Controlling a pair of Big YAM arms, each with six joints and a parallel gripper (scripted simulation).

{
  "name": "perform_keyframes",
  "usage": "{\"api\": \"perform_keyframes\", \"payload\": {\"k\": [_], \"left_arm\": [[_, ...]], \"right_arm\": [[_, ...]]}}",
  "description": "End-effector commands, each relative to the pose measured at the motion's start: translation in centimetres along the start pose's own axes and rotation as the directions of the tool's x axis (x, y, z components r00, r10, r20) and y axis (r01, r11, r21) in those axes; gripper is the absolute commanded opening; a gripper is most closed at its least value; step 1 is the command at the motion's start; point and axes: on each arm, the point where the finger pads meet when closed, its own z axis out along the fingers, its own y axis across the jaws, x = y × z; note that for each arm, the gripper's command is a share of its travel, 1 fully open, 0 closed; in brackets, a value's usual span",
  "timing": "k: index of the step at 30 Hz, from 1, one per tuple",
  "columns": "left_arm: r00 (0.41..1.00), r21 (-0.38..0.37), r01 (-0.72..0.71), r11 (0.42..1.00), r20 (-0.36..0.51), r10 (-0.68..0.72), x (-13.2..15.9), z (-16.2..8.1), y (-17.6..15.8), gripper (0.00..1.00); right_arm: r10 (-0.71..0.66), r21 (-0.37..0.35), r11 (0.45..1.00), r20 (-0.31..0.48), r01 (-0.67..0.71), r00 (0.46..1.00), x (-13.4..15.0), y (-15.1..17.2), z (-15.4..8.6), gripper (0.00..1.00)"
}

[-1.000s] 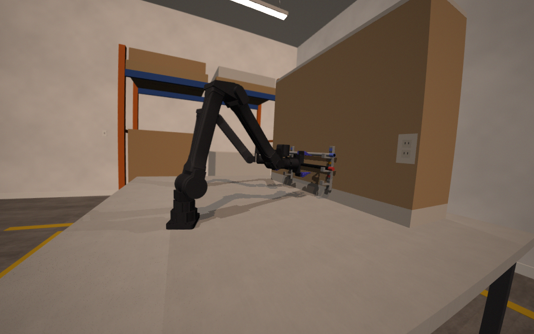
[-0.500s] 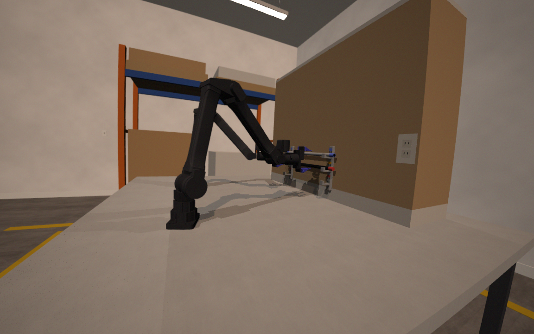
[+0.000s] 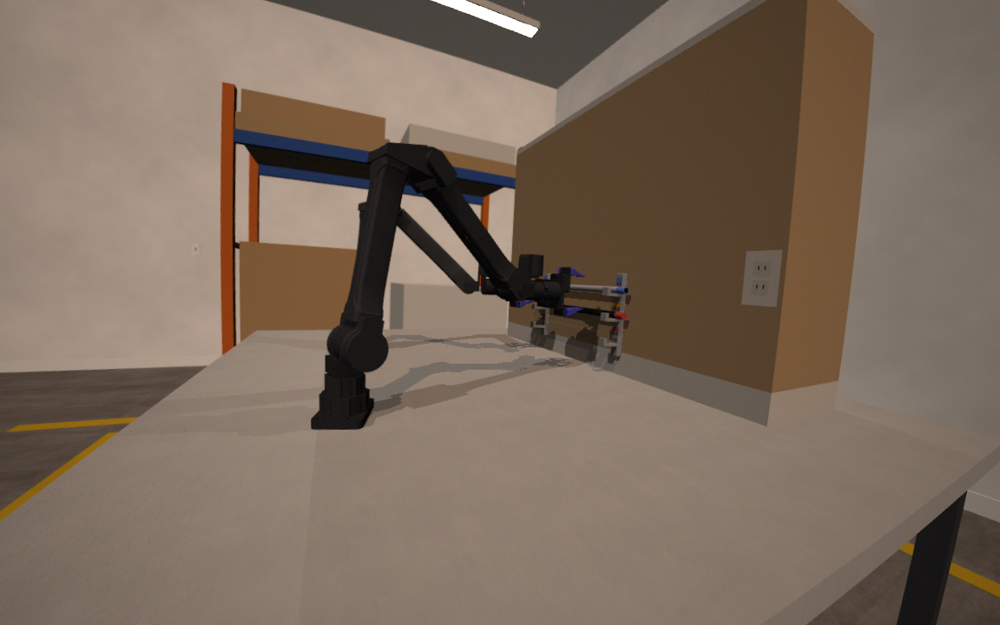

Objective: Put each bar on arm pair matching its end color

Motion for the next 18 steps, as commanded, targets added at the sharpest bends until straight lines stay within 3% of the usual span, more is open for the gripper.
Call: {"api": "perform_keyframes", "payload": {"k": [1,18], "left_arm": [[0.999,-0.077,0.043,0.996,-0.006,-0.044,0.0,1.1,5.1,1.0],[0.999,-0.08,0.045,0.996,-0.006,-0.046,0.0,1.0,7.3,1.0]], "right_arm": [[0.049,0.075,0.996,-0.009,-0.048,0.999,0.4,-5.4,1.7,1.0],[0.051,0.08,0.996,-0.009,-0.05,0.999,0.4,-7.5,1.6,1.0]]}}
